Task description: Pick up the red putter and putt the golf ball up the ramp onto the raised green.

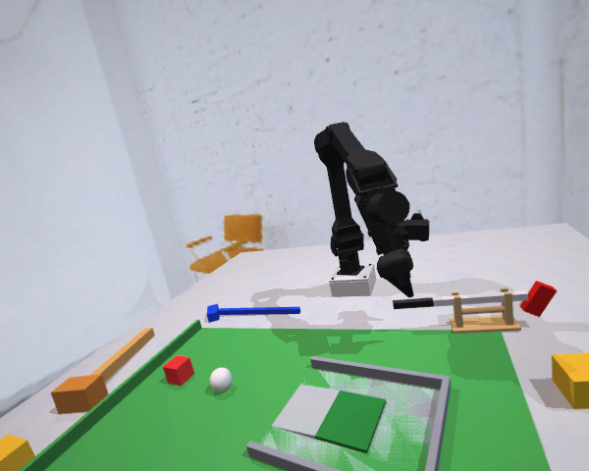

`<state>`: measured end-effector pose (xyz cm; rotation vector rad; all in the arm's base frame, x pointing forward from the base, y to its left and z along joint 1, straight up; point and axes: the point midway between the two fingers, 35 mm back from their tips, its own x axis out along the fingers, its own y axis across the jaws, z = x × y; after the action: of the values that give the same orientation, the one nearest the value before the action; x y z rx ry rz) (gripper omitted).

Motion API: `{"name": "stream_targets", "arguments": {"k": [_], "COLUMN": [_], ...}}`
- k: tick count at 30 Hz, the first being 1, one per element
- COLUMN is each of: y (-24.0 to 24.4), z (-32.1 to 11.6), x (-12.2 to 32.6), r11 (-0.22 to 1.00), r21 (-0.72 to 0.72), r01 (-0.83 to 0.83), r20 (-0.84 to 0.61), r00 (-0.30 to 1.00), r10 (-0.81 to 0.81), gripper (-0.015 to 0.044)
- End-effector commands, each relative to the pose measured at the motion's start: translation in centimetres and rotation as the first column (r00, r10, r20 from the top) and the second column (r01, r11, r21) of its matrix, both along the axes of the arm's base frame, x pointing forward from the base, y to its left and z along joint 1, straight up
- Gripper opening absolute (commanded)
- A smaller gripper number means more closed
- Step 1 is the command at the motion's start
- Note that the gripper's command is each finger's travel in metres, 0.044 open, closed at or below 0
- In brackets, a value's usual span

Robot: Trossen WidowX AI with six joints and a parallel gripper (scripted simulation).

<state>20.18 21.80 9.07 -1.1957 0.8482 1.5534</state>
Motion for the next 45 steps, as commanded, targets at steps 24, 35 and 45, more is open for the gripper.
{"name": "stream_targets", "arguments": {"k": [24,35,45], "y": [0.1,0.1,0.2], "z": [-5.4,-7.1,-6.8], "x": [0.0,0.0,0.1], "r11": [1.000,1.000,1.000], "r21": [-0.008,-0.008,-0.003], "r01": [-0.013,-0.013,-0.008], "r20": [-0.004,-0.004,-0.003], "r00": [1.000,1.000,1.000], "r10": [0.013,0.013,0.008], "gripper": [0.0440,0.0440,0.0282]}}
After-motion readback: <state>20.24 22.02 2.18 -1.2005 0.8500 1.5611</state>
